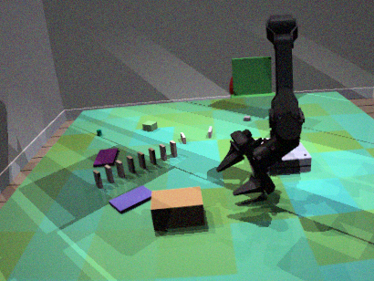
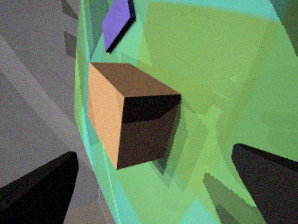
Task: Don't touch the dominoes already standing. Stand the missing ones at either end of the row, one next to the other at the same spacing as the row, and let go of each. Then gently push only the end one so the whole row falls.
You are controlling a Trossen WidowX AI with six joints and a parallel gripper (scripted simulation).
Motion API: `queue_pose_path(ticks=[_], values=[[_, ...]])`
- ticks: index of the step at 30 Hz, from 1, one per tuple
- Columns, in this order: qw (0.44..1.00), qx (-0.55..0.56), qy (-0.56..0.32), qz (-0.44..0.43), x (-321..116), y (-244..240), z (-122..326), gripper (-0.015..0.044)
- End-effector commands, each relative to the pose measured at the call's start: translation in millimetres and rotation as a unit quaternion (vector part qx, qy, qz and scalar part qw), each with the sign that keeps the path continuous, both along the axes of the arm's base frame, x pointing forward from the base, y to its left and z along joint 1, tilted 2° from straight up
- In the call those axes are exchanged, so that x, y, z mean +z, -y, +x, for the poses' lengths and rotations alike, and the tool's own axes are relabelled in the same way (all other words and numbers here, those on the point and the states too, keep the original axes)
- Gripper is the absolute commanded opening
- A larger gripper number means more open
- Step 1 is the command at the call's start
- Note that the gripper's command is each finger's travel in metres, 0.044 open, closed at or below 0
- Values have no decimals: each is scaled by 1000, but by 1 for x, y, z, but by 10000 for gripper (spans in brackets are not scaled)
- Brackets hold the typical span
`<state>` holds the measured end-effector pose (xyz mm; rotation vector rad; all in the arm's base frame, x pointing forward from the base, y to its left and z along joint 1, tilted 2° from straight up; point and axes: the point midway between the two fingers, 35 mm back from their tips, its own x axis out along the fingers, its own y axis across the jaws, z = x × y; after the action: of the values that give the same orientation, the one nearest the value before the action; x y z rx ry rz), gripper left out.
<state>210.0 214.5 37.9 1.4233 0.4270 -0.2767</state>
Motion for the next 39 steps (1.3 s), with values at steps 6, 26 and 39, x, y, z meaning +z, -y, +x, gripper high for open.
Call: queue_pose_path(ticks=[6, 26, 39], values=[[984, -51, -102, -135, 2, 43, 85, 440], [902, -113, -388, -150, 44, 307, 163, 440], [857, -63, -510, -35, 60, 450, 87, 440]])
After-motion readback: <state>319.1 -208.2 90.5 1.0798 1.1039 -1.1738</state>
